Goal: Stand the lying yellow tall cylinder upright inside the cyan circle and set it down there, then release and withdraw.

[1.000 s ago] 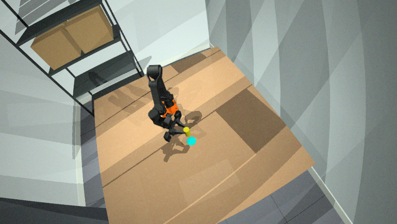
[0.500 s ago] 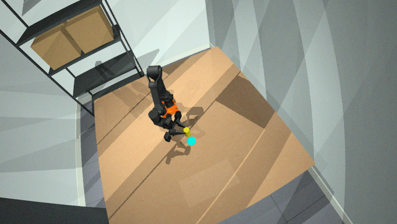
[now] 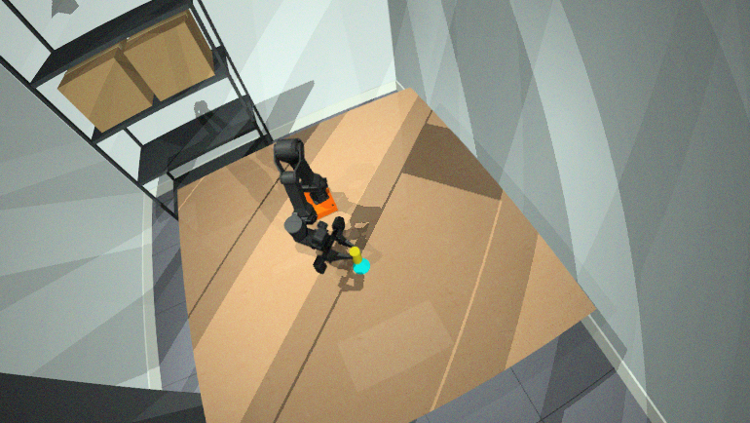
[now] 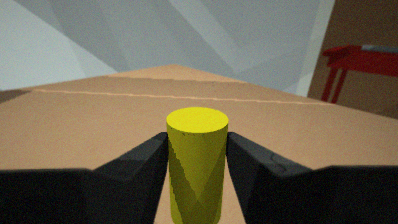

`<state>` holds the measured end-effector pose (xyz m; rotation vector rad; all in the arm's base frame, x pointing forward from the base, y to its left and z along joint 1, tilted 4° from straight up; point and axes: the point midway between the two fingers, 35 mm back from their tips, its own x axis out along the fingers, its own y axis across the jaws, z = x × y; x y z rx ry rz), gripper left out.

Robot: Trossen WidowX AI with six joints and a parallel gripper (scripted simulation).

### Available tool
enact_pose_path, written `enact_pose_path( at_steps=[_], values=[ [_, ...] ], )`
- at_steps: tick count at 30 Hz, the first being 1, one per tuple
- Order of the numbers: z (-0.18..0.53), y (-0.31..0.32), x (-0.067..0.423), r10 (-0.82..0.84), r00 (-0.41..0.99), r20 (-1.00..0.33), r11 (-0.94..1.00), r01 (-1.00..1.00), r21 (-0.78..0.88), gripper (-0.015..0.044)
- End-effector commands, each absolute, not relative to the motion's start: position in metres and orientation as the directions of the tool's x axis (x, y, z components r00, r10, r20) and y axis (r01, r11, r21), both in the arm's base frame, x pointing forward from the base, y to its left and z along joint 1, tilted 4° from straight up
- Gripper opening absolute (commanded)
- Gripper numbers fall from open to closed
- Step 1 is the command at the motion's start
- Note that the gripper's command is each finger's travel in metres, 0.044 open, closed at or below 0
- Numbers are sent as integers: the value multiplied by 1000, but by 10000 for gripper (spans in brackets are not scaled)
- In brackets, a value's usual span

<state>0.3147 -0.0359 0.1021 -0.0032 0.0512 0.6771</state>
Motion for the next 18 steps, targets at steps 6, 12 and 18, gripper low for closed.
enact_pose_path(
  at_steps=[6,12,18],
  values=[
    [81,-34,314,625,779,-56,780,-626,-3,105],
    [65,-32,313,626,777,-61,778,-628,-11,105],
    [54,-30,311,627,776,-65,777,-629,-16,105]
  ],
)
